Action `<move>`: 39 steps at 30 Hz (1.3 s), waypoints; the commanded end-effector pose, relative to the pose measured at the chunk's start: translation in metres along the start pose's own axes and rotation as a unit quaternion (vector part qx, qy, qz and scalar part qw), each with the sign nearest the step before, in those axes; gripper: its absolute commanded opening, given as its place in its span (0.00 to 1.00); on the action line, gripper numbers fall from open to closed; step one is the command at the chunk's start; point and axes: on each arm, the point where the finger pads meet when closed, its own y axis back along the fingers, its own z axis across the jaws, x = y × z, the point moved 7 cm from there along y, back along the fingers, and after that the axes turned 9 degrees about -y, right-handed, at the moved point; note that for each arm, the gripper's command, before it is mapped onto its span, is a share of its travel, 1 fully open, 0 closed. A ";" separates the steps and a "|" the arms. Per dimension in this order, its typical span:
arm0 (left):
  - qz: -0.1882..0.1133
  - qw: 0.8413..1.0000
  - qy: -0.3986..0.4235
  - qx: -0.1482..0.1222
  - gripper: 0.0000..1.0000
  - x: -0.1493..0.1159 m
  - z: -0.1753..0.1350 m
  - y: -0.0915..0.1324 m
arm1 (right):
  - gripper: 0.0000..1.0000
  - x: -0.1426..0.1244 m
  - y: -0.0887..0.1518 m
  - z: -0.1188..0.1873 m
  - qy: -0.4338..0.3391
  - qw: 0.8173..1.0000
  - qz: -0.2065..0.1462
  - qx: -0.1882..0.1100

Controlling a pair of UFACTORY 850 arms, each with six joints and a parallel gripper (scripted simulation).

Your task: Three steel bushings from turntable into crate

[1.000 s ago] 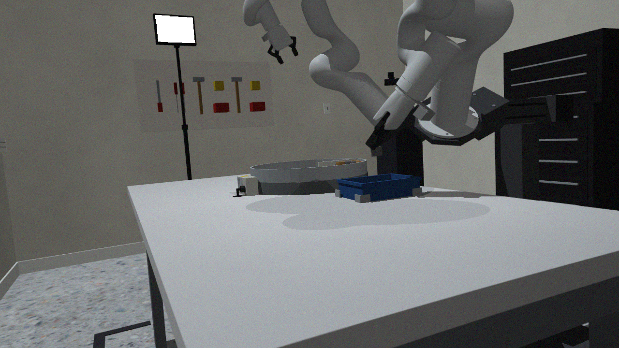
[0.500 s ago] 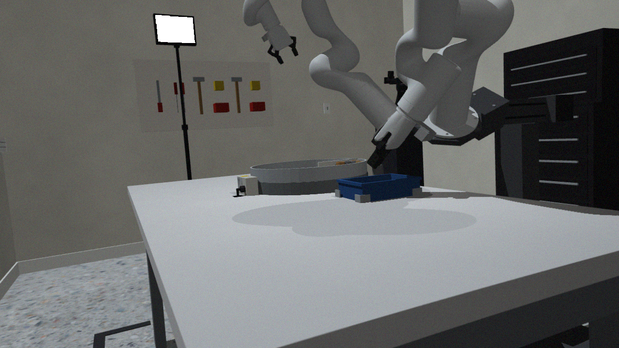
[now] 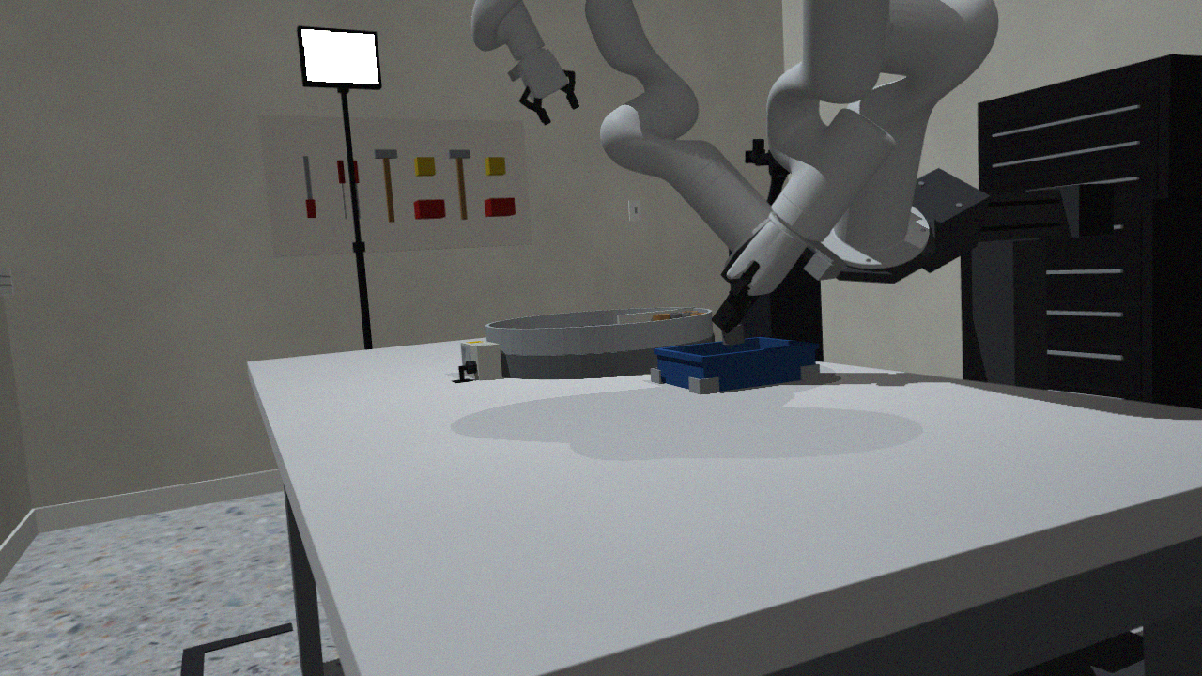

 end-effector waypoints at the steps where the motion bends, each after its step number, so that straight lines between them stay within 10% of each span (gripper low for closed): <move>1: 0.000 1.000 0.000 0.000 0.00 0.000 0.000 0.000 | 1.00 0.000 0.001 0.000 0.000 1.000 0.001 0.000; 39: 0.000 1.000 0.000 0.000 0.00 0.026 -0.005 -0.031 | 1.00 0.000 0.001 0.000 0.000 1.000 0.001 0.000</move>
